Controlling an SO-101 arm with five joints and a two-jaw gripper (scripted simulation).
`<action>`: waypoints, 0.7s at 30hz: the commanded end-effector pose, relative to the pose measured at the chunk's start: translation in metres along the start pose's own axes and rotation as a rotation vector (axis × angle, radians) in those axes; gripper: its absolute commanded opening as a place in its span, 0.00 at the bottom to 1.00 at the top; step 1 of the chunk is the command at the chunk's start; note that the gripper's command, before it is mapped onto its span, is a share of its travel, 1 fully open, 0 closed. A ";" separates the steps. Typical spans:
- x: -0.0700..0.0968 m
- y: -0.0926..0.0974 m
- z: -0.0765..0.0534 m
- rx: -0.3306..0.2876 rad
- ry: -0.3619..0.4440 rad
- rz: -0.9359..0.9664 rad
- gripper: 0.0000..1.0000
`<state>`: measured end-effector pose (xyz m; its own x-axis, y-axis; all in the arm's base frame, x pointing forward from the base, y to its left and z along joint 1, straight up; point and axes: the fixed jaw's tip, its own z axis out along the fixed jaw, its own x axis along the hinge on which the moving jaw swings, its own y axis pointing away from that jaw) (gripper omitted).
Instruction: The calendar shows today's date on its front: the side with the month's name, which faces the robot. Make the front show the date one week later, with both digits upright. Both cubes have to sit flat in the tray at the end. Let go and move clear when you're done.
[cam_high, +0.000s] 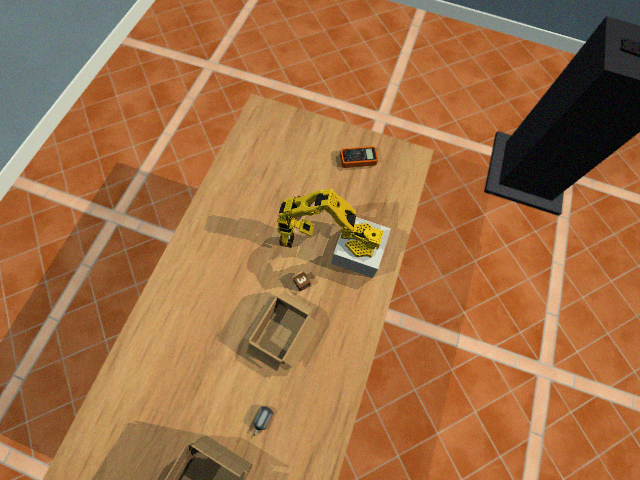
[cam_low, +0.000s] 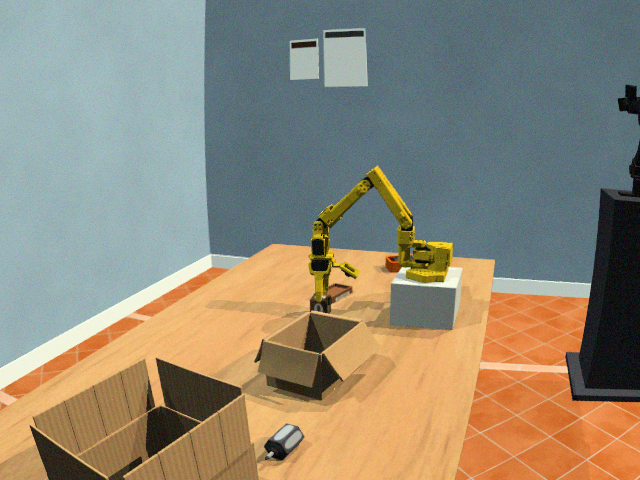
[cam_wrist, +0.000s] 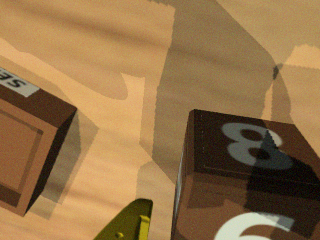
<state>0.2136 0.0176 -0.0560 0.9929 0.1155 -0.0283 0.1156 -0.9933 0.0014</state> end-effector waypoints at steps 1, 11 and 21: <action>0.004 0.001 0.006 0.001 0.016 -0.003 0.35; 0.003 0.001 0.016 0.001 0.016 -0.003 0.35; 0.003 0.001 0.020 0.001 0.016 -0.003 0.35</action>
<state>0.2139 0.0176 -0.0744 0.9931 0.1156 -0.0213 0.1156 -0.9933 0.0014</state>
